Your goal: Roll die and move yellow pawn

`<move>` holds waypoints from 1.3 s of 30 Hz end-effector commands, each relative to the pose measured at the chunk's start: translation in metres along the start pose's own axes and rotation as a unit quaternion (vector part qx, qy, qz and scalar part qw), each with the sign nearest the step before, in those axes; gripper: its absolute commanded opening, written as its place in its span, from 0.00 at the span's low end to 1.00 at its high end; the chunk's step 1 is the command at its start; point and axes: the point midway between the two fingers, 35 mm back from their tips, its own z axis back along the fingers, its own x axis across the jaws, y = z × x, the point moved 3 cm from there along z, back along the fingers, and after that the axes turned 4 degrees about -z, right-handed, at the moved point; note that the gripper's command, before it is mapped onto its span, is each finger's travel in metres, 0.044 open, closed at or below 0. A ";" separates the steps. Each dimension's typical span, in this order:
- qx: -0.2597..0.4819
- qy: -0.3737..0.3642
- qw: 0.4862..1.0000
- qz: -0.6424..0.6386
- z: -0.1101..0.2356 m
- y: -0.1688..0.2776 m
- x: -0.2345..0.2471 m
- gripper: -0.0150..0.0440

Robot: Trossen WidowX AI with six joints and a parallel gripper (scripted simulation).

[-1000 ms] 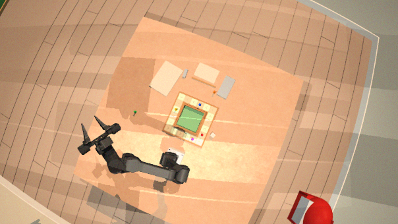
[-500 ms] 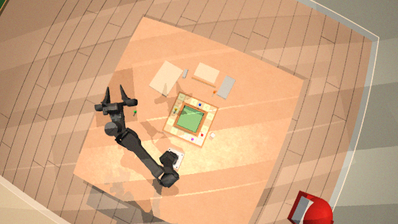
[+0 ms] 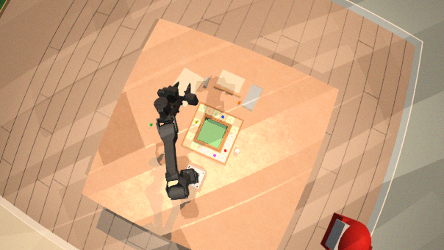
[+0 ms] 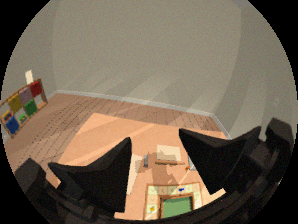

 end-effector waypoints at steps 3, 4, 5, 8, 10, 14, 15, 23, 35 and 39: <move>0.098 0.067 0.993 0.011 -0.034 0.051 -0.068 0.72; 0.117 0.076 0.990 0.011 -0.038 0.061 -0.080 0.72; 0.138 0.084 0.987 0.009 -0.042 0.073 -0.091 0.72; 0.204 0.106 0.973 -0.003 -0.048 0.109 -0.127 0.72; 0.247 0.118 0.962 -0.015 -0.048 0.134 -0.149 0.72; 0.331 0.136 0.932 -0.051 -0.039 0.184 -0.191 0.72; 0.352 0.138 0.924 -0.060 -0.036 0.197 -0.201 0.72; 0.501 0.130 0.838 -0.174 0.016 0.299 -0.265 0.72; 0.564 0.101 0.769 -0.283 0.050 0.366 -0.274 0.72; 0.564 0.101 0.769 -0.283 0.050 0.369 -0.274 0.72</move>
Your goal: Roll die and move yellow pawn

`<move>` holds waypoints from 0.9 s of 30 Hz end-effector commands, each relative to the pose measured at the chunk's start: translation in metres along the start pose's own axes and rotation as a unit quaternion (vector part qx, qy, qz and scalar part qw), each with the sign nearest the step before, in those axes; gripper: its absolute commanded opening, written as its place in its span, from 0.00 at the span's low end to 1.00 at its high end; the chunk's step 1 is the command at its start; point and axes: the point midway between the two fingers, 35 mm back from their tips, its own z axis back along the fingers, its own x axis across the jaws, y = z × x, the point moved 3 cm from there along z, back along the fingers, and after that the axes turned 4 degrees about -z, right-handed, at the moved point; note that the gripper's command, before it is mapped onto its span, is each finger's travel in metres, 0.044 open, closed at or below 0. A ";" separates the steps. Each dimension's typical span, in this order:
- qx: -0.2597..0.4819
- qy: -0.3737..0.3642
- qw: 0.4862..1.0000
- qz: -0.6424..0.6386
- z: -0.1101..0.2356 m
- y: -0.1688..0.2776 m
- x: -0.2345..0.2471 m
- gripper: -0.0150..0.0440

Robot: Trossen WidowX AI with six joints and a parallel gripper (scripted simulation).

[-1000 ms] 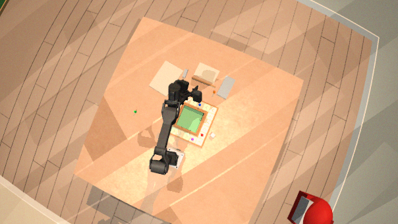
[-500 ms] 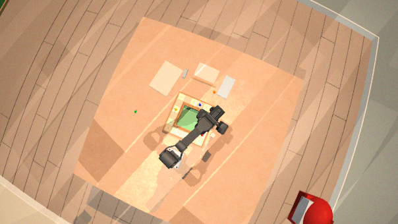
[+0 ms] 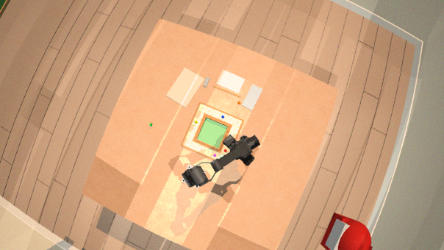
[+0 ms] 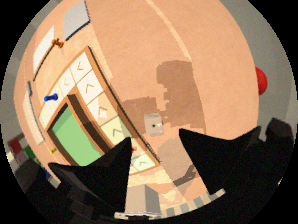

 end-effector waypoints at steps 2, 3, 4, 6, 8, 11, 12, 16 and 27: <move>0.002 -0.002 1.000 0.001 -0.014 0.002 -0.002 0.72; 0.002 -0.002 1.000 0.001 -0.017 0.002 -0.003 0.72; 0.002 -0.002 1.000 0.001 -0.019 0.002 -0.003 0.72; 0.002 -0.002 1.000 0.001 -0.019 0.002 -0.003 0.72; 0.002 -0.002 1.000 0.001 -0.021 0.002 -0.003 0.72; 0.002 -0.002 1.000 0.001 -0.026 0.002 -0.003 0.72; 0.002 -0.002 1.000 0.001 -0.027 0.002 -0.003 0.72; 0.002 -0.002 1.000 0.001 -0.034 0.002 -0.003 0.72; 0.002 -0.002 1.000 0.001 -0.050 0.002 -0.002 0.72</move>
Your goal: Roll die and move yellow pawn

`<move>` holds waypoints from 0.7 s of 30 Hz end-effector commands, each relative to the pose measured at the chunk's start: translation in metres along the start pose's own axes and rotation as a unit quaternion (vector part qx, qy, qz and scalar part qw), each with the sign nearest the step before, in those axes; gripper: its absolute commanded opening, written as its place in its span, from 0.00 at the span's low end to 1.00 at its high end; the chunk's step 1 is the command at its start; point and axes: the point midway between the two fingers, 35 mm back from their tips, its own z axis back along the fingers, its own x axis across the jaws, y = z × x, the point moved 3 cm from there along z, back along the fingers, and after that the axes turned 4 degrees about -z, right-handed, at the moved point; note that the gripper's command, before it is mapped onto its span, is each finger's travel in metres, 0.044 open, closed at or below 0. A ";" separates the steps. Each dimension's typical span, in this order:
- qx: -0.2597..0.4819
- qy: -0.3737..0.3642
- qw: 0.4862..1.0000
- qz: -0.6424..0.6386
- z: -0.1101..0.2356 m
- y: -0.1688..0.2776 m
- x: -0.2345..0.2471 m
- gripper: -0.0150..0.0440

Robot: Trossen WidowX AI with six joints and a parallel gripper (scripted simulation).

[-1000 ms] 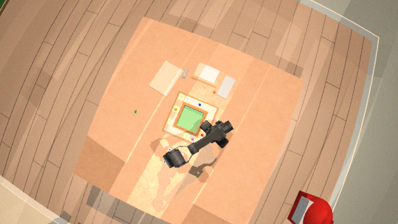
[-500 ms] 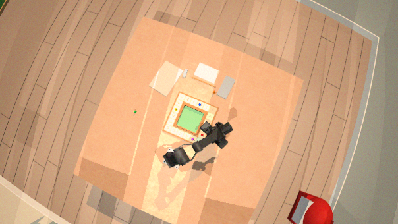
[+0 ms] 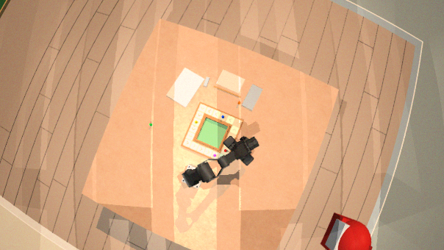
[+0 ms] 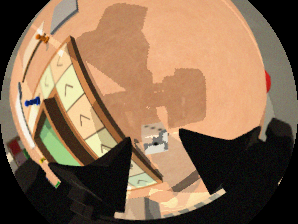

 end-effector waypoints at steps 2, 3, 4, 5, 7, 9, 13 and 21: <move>0.001 -0.002 1.000 0.002 -0.004 0.001 0.001 0.68; 0.001 -0.002 1.000 0.002 -0.004 0.001 0.001 0.63; 0.001 -0.002 1.000 0.002 -0.004 0.001 0.001 0.59; 0.001 -0.002 1.000 0.002 -0.004 0.001 0.001 0.54; 0.001 -0.002 1.000 0.002 -0.004 0.001 0.001 0.45; 0.001 -0.002 1.000 0.002 -0.004 0.001 0.001 0.43; 0.001 -0.002 1.000 0.002 -0.004 0.001 0.001 0.39; 0.001 -0.002 1.000 0.002 0.038 -0.008 0.000 0.25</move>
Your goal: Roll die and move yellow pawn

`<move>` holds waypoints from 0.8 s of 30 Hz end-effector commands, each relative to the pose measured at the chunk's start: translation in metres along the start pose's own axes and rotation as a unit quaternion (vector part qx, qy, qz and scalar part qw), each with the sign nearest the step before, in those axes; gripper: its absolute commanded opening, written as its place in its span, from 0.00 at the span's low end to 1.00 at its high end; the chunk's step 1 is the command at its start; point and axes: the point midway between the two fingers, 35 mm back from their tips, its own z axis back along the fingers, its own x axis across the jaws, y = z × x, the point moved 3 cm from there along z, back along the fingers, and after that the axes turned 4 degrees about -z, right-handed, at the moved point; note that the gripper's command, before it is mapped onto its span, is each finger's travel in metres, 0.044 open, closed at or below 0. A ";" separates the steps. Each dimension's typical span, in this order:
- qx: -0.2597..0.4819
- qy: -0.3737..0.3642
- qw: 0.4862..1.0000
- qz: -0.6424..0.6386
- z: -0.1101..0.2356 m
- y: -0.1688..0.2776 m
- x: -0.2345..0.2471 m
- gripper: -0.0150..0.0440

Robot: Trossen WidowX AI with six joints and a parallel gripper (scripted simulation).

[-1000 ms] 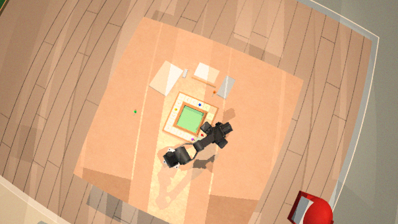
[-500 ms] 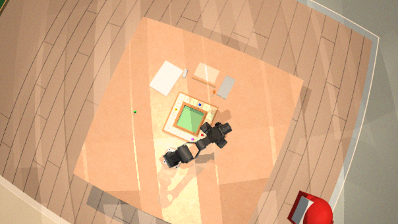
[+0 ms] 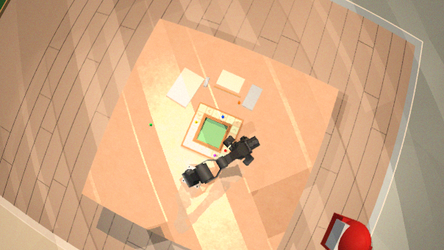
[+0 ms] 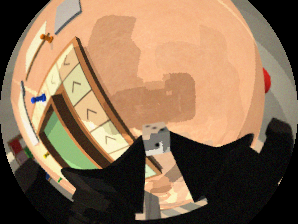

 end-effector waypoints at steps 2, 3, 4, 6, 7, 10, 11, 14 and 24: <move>-0.012 0.001 1.000 0.002 0.039 -0.009 0.000 0.25; -0.012 0.001 1.000 0.002 0.047 -0.010 0.000 0.25; -0.012 0.001 1.000 0.002 0.056 -0.010 0.000 0.25; -0.012 0.001 1.000 0.002 0.073 -0.009 0.001 0.25; -0.012 0.001 1.000 0.002 0.081 -0.008 0.002 0.25; -0.012 0.001 1.000 0.002 0.101 -0.005 0.003 0.25; -0.012 0.001 1.000 0.002 0.103 -0.005 0.003 0.25; -0.012 0.001 1.000 0.005 0.102 -0.005 0.006 0.25; -0.013 0.001 0.998 0.054 0.091 -0.004 0.058 0.25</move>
